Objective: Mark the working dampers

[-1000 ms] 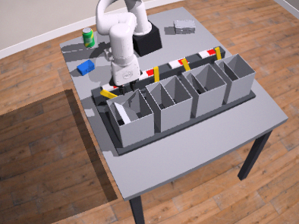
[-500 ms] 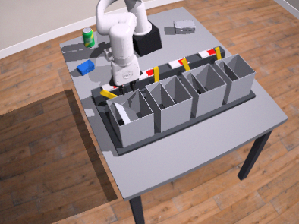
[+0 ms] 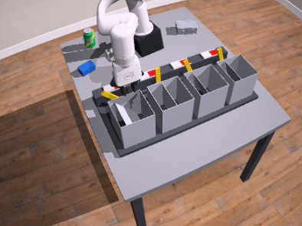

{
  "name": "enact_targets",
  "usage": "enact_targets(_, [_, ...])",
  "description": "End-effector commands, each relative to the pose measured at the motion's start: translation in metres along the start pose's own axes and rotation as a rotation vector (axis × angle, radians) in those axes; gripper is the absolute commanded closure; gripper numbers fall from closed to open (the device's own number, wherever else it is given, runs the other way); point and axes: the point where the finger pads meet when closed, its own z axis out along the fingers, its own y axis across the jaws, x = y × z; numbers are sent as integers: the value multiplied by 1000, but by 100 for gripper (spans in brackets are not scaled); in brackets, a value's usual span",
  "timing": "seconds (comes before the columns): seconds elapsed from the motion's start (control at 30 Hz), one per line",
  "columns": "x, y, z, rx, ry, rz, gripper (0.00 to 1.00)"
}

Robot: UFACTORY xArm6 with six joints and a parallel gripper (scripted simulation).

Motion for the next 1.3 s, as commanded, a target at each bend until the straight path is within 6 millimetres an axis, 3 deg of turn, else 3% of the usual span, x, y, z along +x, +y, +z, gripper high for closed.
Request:
enact_targets(0.0, [-1,-1,-2,2,-5,0,61])
enact_targets(0.6, [-2,2,-2,2,-5,0,61])
enact_targets(0.63, [-3,14,-2,2,-3,1,61])
enact_targets(0.67, [-7,39,-2,1,-1,1,61])
enact_targets(0.77, [-8,53,-2,1,1,2,61])
enact_targets(1.1, [-7,131,0,2,8,3,61])
enact_targets(1.17, [-7,131,0,2,8,3,61])
enact_targets(1.2, [-5,154,0,3,10,3,61])
enact_targets(1.27, [-3,165,1,4,11,3,61])
